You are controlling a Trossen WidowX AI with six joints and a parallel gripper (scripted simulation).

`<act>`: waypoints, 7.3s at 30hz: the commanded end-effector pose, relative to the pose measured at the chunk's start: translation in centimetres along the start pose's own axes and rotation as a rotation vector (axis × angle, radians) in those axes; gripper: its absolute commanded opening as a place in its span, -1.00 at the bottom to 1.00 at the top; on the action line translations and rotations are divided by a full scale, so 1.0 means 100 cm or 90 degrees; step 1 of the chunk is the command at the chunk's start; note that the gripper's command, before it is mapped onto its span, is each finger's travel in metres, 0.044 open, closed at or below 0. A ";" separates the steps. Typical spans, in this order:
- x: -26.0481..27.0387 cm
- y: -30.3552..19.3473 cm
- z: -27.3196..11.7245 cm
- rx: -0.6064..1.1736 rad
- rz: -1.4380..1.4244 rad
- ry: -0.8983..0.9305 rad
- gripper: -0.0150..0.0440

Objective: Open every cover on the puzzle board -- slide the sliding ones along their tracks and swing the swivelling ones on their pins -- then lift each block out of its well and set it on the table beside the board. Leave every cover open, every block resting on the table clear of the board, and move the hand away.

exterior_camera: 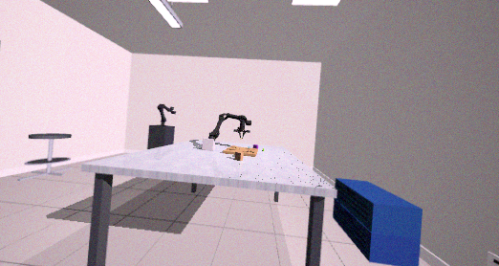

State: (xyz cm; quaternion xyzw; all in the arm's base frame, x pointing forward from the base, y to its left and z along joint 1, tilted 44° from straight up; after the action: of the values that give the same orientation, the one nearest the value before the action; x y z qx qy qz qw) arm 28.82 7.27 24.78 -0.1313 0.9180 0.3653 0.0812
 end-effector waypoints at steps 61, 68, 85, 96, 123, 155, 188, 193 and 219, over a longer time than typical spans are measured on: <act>-0.005 0.011 0.093 -0.007 0.001 -0.001 -0.22; -0.003 0.012 0.104 -0.009 0.001 -0.002 -0.22; -0.004 0.013 0.103 -0.013 -0.002 -0.004 0.76; -0.006 0.011 0.077 -0.009 -0.001 -0.002 1.00; 0.003 -0.031 0.029 0.005 0.433 0.000 0.20; 0.068 -0.163 0.030 0.004 2.103 0.005 -0.49; 0.066 -0.166 0.069 0.003 2.130 0.006 -0.49; 0.068 -0.166 0.080 0.003 2.130 0.007 -0.49; 0.067 -0.165 0.092 0.003 2.130 0.008 -0.49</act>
State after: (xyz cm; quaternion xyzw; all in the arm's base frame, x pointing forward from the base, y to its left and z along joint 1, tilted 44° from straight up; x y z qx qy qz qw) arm 27.88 0.79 5.88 -0.9264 -0.0398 -0.0424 0.3720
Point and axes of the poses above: the point midway between the two fingers, 35 mm back from their tips, its own z axis out along the fingers, its own x axis across the jaws, y = z × x, the point moved 4 cm from there along -z, back along the fingers, and after that the axes turned 6 degrees about -z, right-handed, at the moved point
